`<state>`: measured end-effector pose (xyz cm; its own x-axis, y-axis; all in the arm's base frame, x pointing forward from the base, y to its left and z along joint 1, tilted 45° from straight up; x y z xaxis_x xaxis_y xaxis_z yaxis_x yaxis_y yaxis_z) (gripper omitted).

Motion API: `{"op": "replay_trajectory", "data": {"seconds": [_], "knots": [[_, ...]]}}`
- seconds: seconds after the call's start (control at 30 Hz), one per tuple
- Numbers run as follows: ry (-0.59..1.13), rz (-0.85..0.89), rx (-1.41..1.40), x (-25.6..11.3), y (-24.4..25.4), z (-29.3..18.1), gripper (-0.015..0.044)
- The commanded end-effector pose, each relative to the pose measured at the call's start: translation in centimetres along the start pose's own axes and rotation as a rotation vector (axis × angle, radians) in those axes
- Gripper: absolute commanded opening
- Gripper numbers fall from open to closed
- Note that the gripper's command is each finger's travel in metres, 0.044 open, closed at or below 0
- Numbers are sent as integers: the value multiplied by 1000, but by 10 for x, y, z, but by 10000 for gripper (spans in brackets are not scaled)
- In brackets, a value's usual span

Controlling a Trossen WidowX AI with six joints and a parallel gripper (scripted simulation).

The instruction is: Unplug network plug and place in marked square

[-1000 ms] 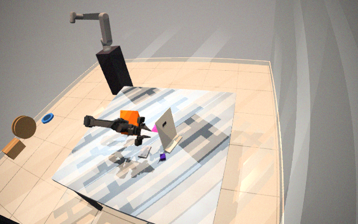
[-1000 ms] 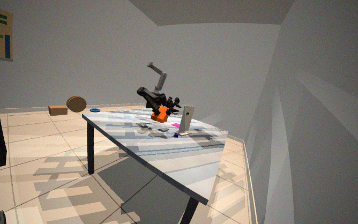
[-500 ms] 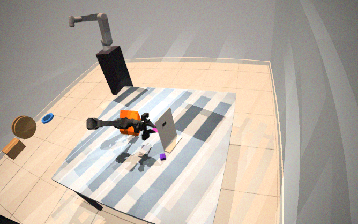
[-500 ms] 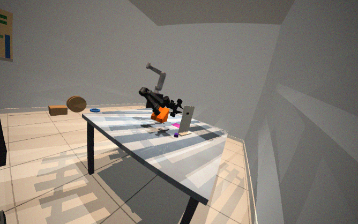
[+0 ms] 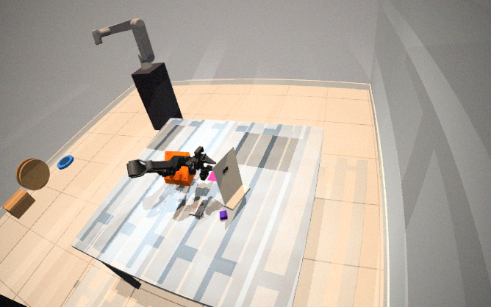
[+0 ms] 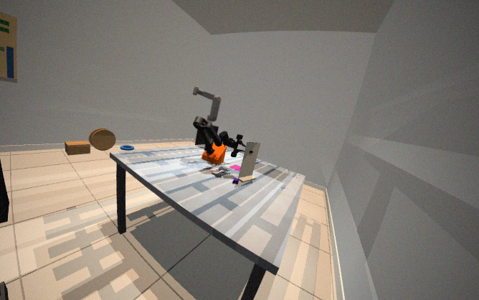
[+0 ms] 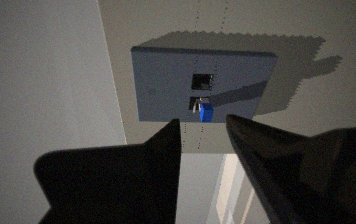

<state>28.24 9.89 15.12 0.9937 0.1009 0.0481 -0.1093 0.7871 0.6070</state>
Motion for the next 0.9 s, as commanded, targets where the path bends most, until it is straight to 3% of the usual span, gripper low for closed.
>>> {"op": "replay_trajectory", "data": {"seconds": [0.0,0.23,0.87], "knots": [[12,-3,63,-11,-4,-13,156],[16,0,107,-19,-6,-19,156],[1,17,118,10,-5,-12,156]]}}
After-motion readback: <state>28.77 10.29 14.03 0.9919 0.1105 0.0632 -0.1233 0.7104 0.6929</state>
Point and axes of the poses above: the point midway between the two fingers, 35 mm back from their tips, its own x axis out along the fingers, its own y axis across the jaws, z = x × y, the point moved 3 cm from there along -x, back along the fingers, and after that the axes turned 1 degree about -x, right-handed, at the moved point
